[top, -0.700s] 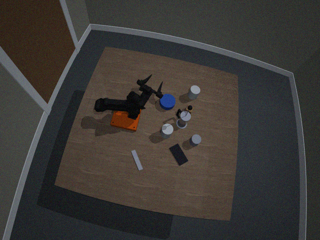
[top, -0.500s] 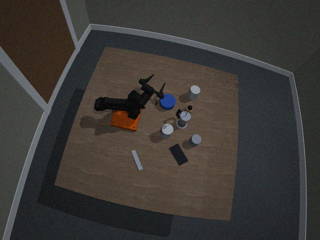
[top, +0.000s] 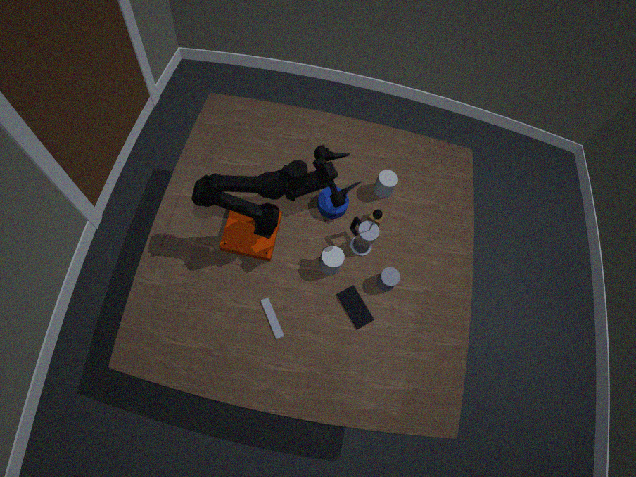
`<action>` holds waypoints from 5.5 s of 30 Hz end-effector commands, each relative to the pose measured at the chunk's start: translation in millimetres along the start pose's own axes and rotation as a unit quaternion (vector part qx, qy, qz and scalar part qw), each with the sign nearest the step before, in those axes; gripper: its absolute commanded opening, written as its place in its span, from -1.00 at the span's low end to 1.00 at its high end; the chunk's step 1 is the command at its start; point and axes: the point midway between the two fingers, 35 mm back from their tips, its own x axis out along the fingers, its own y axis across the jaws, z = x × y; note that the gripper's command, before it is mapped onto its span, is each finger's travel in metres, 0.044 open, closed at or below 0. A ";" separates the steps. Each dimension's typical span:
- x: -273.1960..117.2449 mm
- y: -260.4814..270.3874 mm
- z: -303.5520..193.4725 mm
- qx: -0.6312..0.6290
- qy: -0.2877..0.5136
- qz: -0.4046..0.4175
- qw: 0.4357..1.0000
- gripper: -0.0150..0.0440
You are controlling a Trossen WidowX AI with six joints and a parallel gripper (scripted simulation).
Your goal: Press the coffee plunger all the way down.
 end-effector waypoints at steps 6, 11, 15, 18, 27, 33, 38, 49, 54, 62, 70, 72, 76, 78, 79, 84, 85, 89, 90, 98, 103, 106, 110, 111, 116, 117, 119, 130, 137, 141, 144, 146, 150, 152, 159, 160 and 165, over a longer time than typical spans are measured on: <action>28.4 -76.5 24.6 -0.079 0.184 -0.237 0.951 1.00; 27.4 -93.5 25.2 -0.104 0.238 -0.280 0.924 1.00; 26.9 -100.4 7.2 -0.104 0.238 -0.280 0.924 1.00; 24.7 -108.7 -16.1 -0.103 0.238 -0.281 0.924 1.00; 24.6 -115.6 -29.4 -0.103 0.237 -0.283 0.923 1.00; 31.4 -120.9 -32.4 -0.103 0.237 -0.284 0.924 1.00; 37.3 -125.6 -35.4 -0.103 0.237 -0.284 0.924 1.00; 49.9 -136.0 -42.4 -0.103 0.236 -0.284 0.924 1.00; 51.5 -137.4 -43.4 -0.103 0.236 -0.284 0.924 0.82; 51.5 -137.4 -43.4 -0.103 0.236 -0.284 0.924 0.11; 51.5 -137.4 -43.4 -0.103 0.236 -0.284 0.924 -0.07; 51.5 -137.4 -43.4 -0.103 0.236 -0.284 0.924 -0.07; 51.7 -138.1 -44.9 -0.103 0.236 -0.284 0.924 -0.07; 52.0 -139.1 -47.0 -0.103 0.236 -0.284 0.924 -0.07; 52.2 -139.7 -48.4 -0.103 0.236 -0.284 0.924 -0.07; 53.0 -143.2 -55.9 -0.103 0.236 -0.284 0.924 -0.07; 53.2 -143.8 -57.4 -0.103 0.236 -0.284 0.924 -0.07; 53.8 -146.5 -63.4 -0.103 0.236 -0.284 0.924 -0.07; 54.0 -147.2 -64.9 -0.103 0.236 -0.284 0.924 -0.07; 54.9 -152.5 -77.0 -0.103 0.236 -0.284 0.924 -0.07; 55.4 -155.8 -84.6 -0.103 0.236 -0.284 0.924 -0.07; 55.6 -157.7 -89.3 -0.103 0.236 -0.284 0.924 -0.07; 55.7 -160.2 -95.4 -0.103 0.236 -0.284 0.924 -0.07; 55.7 -160.9 -97.0 -0.103 0.236 -0.284 0.924 -0.07; 55.8 -164.0 -104.7 -0.103 0.235 -0.284 0.924 -0.07; 55.8 -164.6 -106.3 -0.103 0.235 -0.284 0.924 -0.07; 55.8 -165.8 -109.3 -0.103 0.235 -0.284 0.924 -0.07; 56.3 -172.8 -126.0 -0.103 0.235 -0.284 0.924 -0.07; 57.9 -177.9 -135.9 -0.103 0.235 -0.284 0.924 -0.07; 60.6 -180.9 -138.7 -0.103 0.235 -0.284 0.924 -0.07; 62.6 -182.1 -138.4 -0.103 0.235 -0.284 0.924 -0.07; 63.7 -182.7 -138.0 -0.103 0.235 -0.284 0.924 -0.07; 65.6 -183.5 -137.1 -0.103 0.235 -0.284 0.924 -0.07; 66.3 -183.8 -136.5 -0.103 0.235 -0.284 0.924 -0.07; 67.7 -184.4 -135.4 -0.103 0.235 -0.284 0.924 -0.07; 67.9 -184.4 -135.3 -0.103 0.235 -0.284 0.924 -0.07; 68.5 -184.6 -134.8 -0.103 0.235 -0.284 0.924 -0.07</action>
